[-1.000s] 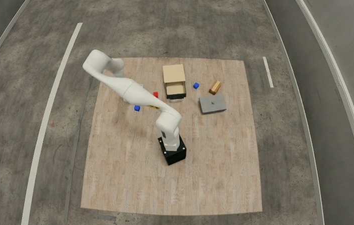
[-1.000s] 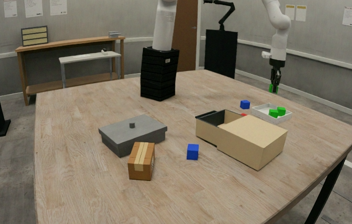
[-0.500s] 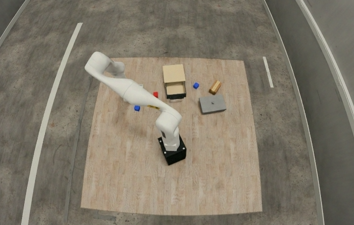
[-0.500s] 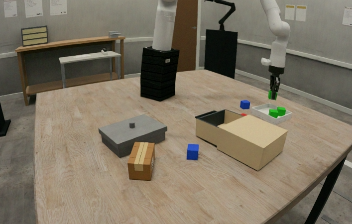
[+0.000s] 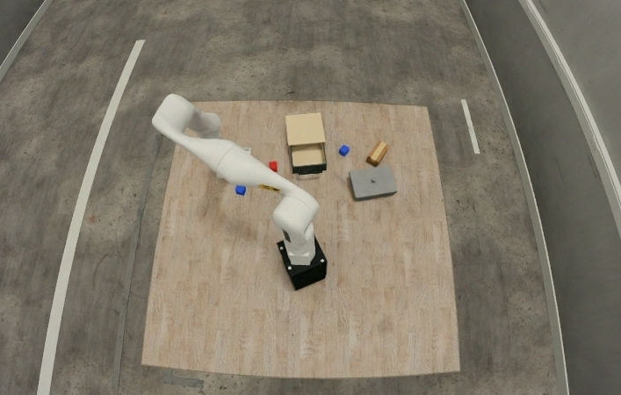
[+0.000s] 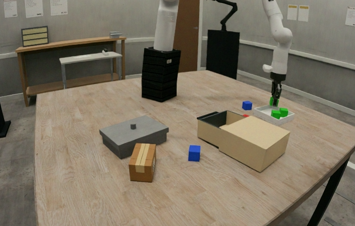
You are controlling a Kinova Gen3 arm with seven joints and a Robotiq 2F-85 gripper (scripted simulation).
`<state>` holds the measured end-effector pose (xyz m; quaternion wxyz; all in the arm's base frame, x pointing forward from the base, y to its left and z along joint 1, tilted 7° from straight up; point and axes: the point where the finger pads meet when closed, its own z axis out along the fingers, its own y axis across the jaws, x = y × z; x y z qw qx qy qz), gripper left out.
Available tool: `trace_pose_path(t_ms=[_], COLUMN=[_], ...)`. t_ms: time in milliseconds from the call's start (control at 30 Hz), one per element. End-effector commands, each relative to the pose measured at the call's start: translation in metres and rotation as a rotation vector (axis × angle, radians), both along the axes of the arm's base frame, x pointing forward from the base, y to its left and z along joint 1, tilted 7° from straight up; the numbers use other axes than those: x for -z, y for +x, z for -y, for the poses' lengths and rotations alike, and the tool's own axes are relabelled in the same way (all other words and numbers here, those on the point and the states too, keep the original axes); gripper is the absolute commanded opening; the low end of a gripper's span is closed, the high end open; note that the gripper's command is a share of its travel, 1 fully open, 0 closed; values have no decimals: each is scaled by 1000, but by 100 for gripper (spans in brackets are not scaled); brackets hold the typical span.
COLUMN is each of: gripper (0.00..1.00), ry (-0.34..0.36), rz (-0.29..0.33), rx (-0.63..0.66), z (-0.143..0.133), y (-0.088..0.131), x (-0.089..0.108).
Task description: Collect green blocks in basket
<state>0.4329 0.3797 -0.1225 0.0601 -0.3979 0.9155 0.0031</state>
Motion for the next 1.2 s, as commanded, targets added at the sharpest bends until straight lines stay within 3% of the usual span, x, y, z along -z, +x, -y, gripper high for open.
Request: trace_pose_path(t_ms=[0,633,1167], gripper=[10,10,10], ry=[2,2,2], rz=[1,1,1], rx=[0,0,0], z=[-1,-2,-3], y=[1,3,4], x=[3,23,29])
